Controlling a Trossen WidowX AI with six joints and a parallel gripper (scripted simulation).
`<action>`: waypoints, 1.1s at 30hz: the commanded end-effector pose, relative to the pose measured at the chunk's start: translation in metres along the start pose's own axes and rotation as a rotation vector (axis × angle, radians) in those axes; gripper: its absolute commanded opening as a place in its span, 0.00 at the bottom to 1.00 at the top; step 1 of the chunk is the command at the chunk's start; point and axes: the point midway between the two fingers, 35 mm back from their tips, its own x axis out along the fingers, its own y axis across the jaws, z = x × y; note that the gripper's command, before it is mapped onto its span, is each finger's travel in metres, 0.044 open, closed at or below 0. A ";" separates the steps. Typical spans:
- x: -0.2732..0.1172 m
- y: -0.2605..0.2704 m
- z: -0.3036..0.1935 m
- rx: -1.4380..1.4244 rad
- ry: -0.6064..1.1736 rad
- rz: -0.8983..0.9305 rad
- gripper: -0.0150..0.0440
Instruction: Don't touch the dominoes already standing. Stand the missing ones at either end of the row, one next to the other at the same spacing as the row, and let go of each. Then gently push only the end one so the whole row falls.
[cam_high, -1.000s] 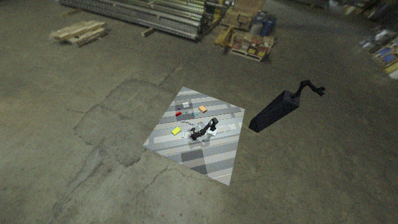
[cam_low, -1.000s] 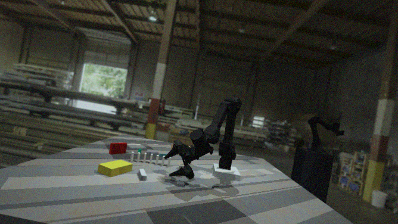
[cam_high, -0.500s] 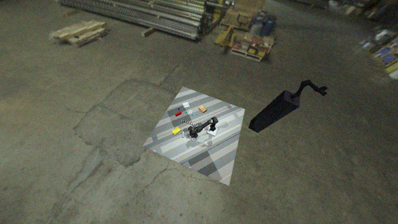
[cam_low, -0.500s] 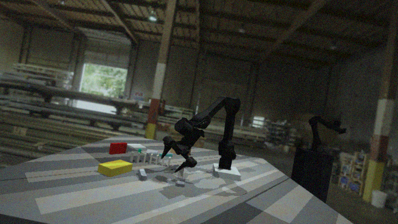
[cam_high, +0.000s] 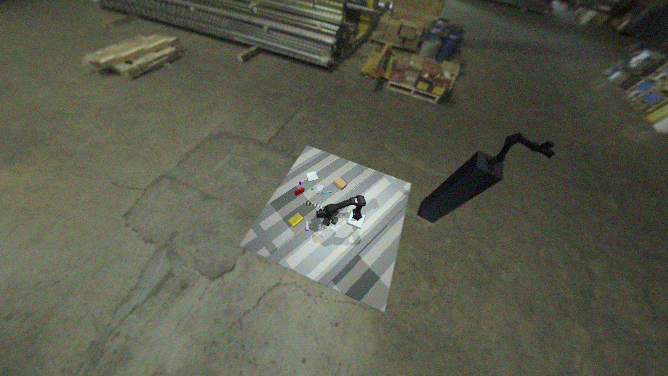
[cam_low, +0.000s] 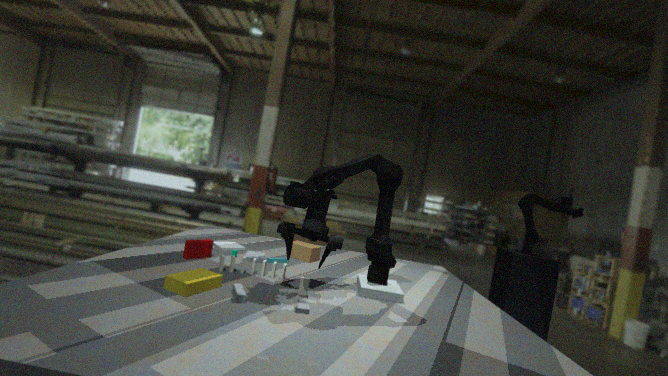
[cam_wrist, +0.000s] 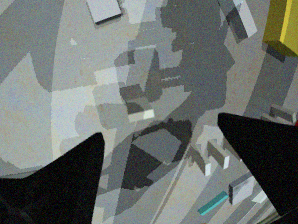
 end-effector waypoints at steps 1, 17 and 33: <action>-0.015 0.007 -0.005 -0.044 -0.014 0.082 1.00; 0.049 0.013 -0.005 -0.044 -0.014 0.082 1.00; 0.064 0.015 -0.005 -0.044 -0.014 0.082 1.00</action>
